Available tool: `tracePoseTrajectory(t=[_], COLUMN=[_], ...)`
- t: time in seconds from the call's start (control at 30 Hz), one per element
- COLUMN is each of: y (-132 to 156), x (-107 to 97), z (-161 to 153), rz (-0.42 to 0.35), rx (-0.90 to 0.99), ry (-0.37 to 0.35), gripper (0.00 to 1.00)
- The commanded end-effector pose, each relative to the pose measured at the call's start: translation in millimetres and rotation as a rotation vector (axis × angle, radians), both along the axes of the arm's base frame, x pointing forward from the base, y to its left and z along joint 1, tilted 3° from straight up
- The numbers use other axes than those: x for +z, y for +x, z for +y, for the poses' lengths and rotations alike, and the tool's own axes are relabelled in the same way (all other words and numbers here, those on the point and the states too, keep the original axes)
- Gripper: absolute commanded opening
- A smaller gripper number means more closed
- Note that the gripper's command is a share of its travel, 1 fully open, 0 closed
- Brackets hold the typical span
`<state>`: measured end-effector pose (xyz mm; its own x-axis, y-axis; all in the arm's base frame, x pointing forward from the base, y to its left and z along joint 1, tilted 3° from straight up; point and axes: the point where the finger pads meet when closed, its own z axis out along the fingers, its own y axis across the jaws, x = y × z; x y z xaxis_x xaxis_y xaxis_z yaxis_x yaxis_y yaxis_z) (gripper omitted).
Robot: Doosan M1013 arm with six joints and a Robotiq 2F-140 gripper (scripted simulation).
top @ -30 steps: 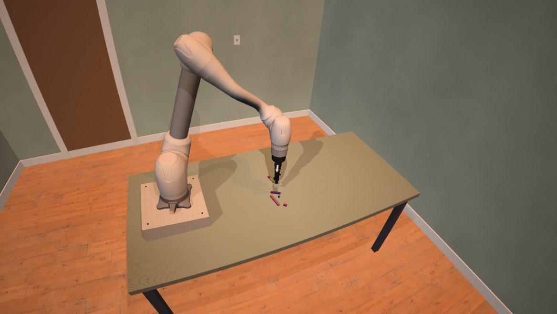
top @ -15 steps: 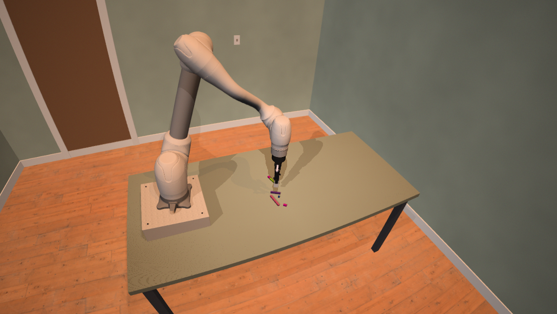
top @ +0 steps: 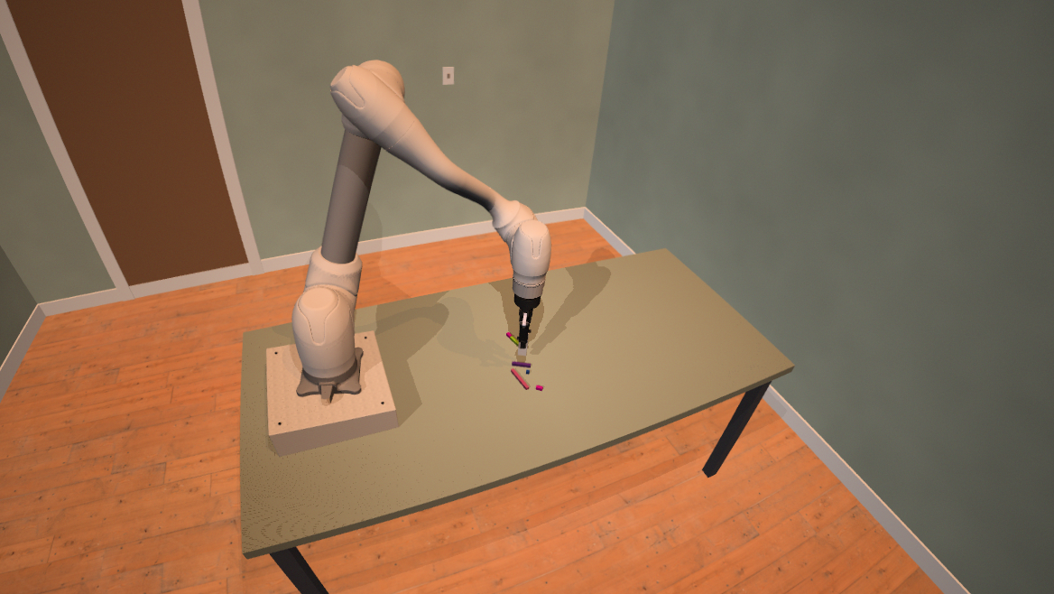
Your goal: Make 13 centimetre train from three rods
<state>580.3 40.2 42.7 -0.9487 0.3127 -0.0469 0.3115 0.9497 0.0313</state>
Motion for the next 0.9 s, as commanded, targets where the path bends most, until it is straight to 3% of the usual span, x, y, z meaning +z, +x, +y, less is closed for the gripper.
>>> tracePoseTrajectory(t=[0.0,0.87], y=[0,2], x=[-3,-36], z=[0,1], rz=[0.000,0.000], rx=[0.000,0.000], ry=[0.000,0.000], gripper=[0.15,0.15])
